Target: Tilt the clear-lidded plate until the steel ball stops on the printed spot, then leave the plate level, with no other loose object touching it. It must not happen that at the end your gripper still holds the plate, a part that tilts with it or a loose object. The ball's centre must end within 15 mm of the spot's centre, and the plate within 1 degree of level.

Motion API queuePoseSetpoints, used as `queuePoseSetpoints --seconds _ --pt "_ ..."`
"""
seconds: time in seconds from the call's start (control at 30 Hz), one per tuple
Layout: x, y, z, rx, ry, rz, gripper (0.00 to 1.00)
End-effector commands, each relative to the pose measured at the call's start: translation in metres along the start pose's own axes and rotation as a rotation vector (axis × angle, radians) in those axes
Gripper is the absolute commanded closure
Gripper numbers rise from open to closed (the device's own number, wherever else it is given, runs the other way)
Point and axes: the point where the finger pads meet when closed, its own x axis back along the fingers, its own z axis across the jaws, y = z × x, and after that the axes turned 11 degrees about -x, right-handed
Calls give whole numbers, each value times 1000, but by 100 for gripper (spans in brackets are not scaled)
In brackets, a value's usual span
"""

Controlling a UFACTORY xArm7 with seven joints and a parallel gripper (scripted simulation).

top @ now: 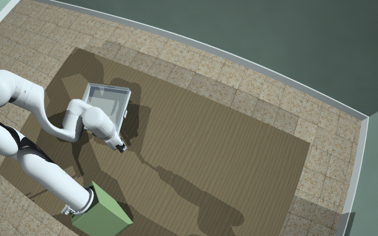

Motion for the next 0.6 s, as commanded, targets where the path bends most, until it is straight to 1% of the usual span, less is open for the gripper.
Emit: queuePoseSetpoints --seconds 0.0,0.57 --pt "2 -2 -1 -1 -3 6 100" --pt "-1 -4 0 -1 -3 6 100"
